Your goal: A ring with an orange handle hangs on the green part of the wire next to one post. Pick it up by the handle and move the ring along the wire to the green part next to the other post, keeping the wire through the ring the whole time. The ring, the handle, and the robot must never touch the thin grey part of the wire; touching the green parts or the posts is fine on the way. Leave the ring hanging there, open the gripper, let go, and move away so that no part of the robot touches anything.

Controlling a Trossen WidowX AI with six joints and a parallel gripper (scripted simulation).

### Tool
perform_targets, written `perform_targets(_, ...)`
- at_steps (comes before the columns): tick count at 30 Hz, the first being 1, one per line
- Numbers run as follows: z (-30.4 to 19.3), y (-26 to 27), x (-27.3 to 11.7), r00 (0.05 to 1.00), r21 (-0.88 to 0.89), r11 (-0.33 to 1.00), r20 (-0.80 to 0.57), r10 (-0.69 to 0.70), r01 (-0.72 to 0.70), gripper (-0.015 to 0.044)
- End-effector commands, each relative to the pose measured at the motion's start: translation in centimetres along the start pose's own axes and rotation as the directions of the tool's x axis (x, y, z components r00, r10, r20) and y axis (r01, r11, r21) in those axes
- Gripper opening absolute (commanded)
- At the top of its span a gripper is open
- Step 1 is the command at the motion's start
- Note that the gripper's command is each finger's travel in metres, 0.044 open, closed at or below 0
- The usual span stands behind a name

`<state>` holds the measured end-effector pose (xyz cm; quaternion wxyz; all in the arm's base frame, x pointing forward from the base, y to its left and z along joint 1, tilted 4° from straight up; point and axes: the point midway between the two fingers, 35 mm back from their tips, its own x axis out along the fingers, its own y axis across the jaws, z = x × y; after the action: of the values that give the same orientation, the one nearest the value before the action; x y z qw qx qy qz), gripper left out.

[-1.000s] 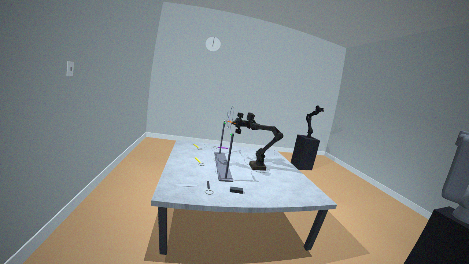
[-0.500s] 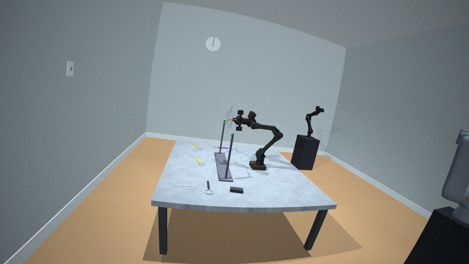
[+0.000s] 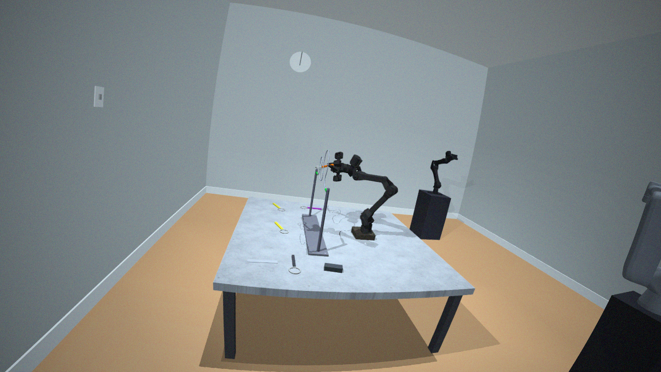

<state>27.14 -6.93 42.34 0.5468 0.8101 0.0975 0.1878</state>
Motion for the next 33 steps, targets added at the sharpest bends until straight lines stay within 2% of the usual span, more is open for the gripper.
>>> perform_targets(1, -0.1, 0.8, 0.0, 1.0, 0.003, 1.0, -0.004, 0.006, -0.006, -0.015)
perform_targets(33, 0.2, -0.3, -0.1, 0.992, -0.264, 0.956, 0.019, -0.124, 0.125, -0.015)
